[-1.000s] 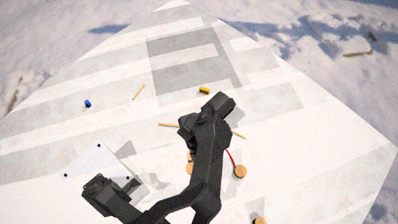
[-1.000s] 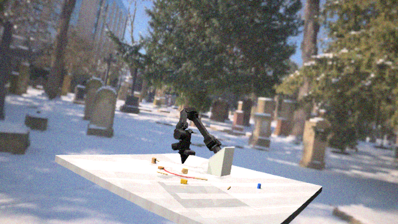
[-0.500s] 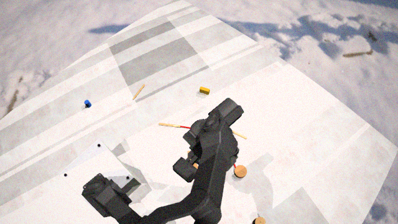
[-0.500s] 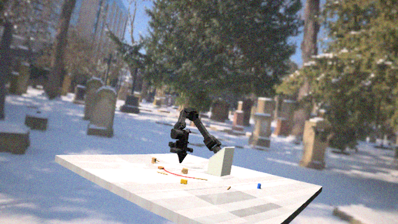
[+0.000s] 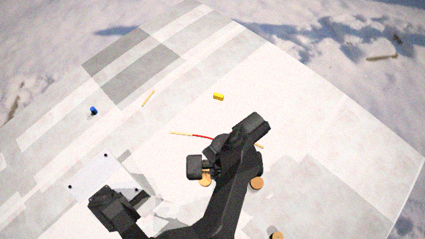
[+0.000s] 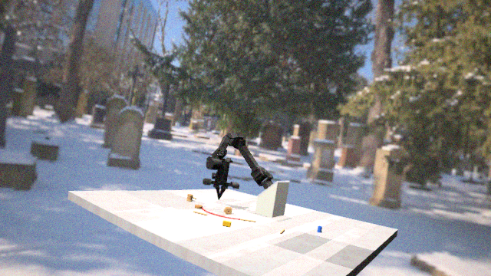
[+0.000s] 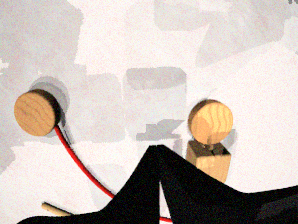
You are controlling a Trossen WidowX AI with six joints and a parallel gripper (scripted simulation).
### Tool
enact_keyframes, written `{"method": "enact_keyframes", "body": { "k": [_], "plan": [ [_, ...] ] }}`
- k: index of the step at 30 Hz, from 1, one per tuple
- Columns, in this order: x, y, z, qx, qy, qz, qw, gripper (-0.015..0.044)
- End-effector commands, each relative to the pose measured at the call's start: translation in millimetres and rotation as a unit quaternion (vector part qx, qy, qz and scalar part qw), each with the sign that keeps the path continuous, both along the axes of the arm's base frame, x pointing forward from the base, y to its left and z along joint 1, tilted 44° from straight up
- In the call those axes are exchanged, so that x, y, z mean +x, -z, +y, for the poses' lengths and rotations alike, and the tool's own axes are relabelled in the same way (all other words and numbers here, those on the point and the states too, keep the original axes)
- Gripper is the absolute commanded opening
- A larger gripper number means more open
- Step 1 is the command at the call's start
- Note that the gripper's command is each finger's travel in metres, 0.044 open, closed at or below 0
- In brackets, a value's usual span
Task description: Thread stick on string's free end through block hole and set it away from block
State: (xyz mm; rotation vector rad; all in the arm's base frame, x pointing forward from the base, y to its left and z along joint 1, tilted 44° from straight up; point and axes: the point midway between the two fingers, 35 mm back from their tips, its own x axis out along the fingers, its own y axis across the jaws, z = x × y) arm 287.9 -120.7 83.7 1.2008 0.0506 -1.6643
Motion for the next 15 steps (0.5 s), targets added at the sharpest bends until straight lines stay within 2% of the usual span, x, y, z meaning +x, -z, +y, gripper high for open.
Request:
{"method": "enact_keyframes", "body": {
  "k": [1, 15],
  "plan": [
    [1.1, -2.7, -0.5, 0.003, 0.009, -0.013, 1.000, 0.0000],
    [3.0, 12.0, -14.2, 0.004, 0.010, -0.013, 1.000, 0.0000]
  ]
}}
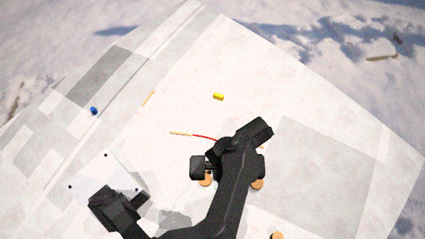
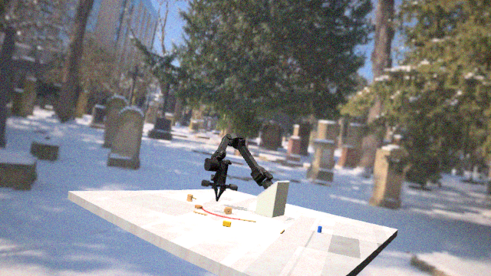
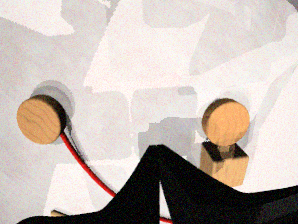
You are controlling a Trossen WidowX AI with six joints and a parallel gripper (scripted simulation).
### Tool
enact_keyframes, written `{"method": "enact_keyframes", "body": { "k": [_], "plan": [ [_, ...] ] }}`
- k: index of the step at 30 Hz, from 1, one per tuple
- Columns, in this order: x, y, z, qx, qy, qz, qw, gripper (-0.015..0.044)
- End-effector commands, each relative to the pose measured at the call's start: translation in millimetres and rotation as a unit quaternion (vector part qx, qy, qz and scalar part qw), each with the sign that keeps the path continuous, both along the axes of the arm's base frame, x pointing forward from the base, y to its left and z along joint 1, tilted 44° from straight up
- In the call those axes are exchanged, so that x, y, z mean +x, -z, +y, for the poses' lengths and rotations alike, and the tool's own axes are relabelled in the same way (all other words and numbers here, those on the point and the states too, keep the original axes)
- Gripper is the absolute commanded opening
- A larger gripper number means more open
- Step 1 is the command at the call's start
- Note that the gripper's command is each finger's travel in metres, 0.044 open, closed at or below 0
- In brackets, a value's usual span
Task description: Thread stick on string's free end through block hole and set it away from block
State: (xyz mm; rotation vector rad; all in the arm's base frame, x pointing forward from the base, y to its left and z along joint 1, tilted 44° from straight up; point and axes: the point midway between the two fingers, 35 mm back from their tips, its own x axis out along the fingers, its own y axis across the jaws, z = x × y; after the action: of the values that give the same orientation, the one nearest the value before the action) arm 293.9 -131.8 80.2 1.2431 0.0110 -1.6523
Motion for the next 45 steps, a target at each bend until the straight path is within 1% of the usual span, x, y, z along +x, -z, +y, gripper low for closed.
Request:
{"method": "enact_keyframes", "body": {
  "k": [1, 19, 27, 45],
  "plan": [
    [-2.9, 9.6, -4.3, 0.003, 0.000, 0.010, 1.000, 0.0000],
    [-3.1, 28.0, -23.0, 0.002, 0.000, 0.010, 1.000, 0.0000],
    [-4.7, 29.6, -21.4, 0.002, 0.000, 0.010, 1.000, 0.0000],
    [-23.7, 45.6, -5.5, 0.004, 0.000, 0.011, 1.000, 0.0000]
  ]
}}
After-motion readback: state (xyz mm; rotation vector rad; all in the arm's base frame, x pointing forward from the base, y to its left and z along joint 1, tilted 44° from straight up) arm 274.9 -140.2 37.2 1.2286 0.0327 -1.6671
